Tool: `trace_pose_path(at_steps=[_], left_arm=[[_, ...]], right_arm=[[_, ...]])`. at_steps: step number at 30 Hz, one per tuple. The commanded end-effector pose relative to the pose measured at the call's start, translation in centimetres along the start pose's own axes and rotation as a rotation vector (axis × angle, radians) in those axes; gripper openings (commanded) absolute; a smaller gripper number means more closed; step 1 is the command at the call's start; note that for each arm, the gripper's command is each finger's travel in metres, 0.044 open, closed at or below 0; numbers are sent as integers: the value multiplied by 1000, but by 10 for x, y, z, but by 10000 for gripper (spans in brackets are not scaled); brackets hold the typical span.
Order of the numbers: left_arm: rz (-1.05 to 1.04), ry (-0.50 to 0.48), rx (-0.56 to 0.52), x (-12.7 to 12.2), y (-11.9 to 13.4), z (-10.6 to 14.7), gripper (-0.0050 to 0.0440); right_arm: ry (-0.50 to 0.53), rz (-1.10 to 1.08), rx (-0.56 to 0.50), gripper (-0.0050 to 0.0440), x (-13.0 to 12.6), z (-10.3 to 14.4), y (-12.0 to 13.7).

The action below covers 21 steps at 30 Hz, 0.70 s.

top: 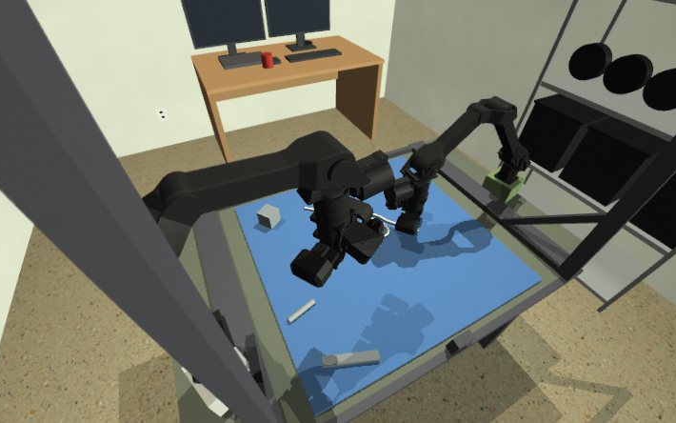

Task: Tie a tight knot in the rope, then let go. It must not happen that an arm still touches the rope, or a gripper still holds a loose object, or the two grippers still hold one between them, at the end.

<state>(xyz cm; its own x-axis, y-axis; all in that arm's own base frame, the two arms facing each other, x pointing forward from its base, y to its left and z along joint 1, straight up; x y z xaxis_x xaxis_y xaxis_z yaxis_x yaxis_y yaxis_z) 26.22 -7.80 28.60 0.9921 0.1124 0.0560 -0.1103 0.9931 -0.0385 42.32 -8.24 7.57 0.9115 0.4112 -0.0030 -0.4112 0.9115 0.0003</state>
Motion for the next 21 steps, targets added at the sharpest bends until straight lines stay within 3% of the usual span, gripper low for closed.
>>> trace_pose_path(at_steps=[1,15,21], left_arm=[[-3,-15,-12,-2,0,6,85],[-3,-15,-12,-2,0,6,85],[-3,-15,-12,-2,0,6,85]], right_arm=[[-30,3,-20,30,2,20,-1],[-30,3,-20,30,1,68,0],[-30,3,-20,30,1,73,0]])
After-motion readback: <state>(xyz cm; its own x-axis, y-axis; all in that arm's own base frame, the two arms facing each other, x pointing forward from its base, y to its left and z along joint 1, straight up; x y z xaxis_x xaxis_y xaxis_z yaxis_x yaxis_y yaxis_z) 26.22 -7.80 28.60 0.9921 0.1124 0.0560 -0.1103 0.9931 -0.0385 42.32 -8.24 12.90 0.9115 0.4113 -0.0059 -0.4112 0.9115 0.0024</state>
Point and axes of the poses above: on each arm, the point midway between the two fingers, 35 mm back from their tips, its own z axis back along the fingers, its own x axis across the jaws, y = z × x, the point moved 10 cm from there along z, back along the fingers, and after that the axes turned 4 degrees about -z, right-handed, at the moved point
